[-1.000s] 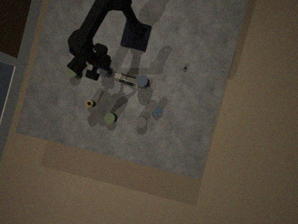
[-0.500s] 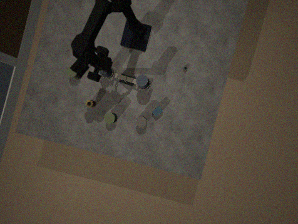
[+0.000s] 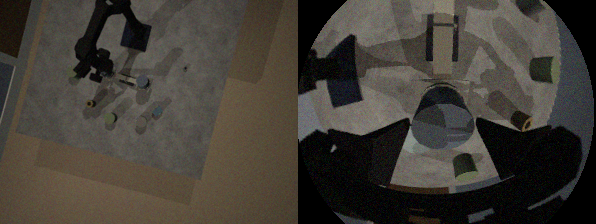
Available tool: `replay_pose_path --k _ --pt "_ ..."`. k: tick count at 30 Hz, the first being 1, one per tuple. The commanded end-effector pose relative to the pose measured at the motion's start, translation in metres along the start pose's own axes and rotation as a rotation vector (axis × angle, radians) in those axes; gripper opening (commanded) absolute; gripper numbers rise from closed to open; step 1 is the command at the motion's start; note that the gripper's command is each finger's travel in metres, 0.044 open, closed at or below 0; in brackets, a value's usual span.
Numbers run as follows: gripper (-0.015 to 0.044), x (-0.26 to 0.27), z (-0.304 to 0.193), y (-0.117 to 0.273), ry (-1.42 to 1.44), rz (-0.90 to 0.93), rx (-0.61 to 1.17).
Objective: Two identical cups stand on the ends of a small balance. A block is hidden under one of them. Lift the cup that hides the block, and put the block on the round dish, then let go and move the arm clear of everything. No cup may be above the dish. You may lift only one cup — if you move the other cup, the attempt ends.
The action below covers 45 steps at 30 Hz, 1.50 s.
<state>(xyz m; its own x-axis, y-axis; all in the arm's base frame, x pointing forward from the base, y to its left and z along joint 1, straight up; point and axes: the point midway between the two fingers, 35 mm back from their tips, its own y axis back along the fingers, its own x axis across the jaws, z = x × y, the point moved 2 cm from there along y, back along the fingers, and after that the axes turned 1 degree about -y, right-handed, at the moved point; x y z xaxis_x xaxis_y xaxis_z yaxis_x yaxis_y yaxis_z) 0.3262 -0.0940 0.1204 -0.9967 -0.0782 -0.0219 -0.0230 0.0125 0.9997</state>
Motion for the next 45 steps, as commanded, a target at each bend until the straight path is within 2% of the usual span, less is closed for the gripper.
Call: replay_pose_path --k 1,15,18,26,38,45 --pt "0.044 0.0 0.0 -0.006 0.003 -0.001 -0.003" --pt "0.044 0.001 0.001 -0.026 0.003 -0.001 -0.003" --pt "0.0361 0.001 0.001 -0.026 0.003 -0.001 -0.003" --pt "0.0308 0.001 0.001 -0.026 0.003 -0.001 -0.003" --pt "0.0 -0.001 0.0 -0.016 0.003 -0.001 -0.003" --pt "0.0 -0.003 -0.001 -0.007 0.003 -0.002 -0.003"
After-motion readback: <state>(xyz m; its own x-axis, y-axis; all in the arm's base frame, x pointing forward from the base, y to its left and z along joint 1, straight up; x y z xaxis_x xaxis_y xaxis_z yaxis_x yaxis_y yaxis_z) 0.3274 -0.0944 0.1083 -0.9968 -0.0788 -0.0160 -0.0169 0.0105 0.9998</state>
